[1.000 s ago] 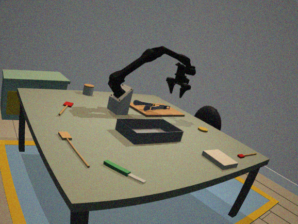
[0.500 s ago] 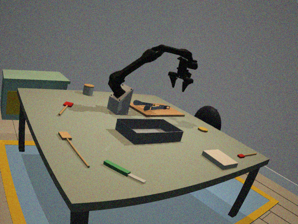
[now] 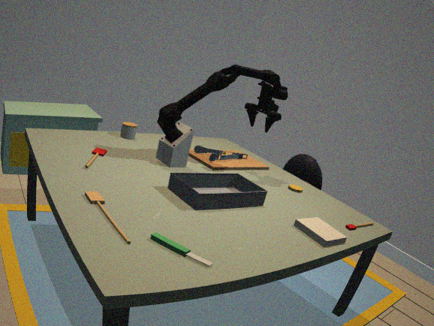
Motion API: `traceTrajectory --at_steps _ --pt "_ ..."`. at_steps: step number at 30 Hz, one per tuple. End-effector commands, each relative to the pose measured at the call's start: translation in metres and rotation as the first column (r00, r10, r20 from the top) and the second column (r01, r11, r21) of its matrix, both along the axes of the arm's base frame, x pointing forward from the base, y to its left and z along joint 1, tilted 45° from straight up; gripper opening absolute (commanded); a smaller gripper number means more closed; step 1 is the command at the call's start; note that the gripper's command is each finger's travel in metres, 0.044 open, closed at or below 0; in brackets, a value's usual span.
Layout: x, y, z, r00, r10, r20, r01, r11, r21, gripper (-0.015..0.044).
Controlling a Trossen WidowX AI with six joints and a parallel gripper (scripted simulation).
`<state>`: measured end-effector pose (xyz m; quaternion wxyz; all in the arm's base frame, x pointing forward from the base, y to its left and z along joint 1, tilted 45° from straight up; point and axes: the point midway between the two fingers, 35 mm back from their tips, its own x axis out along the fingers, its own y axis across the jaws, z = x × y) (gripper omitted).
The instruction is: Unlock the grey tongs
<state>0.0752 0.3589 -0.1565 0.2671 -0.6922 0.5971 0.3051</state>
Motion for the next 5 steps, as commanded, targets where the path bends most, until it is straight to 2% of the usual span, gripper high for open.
traceTrajectory --at_steps 1,5 --pt "-0.0004 0.0005 0.0001 1.000 -0.005 0.000 0.005 1.000 0.001 0.0440" --pt "-0.0004 0.0005 0.0001 1.000 -0.005 0.000 0.005 1.000 0.001 0.0440"
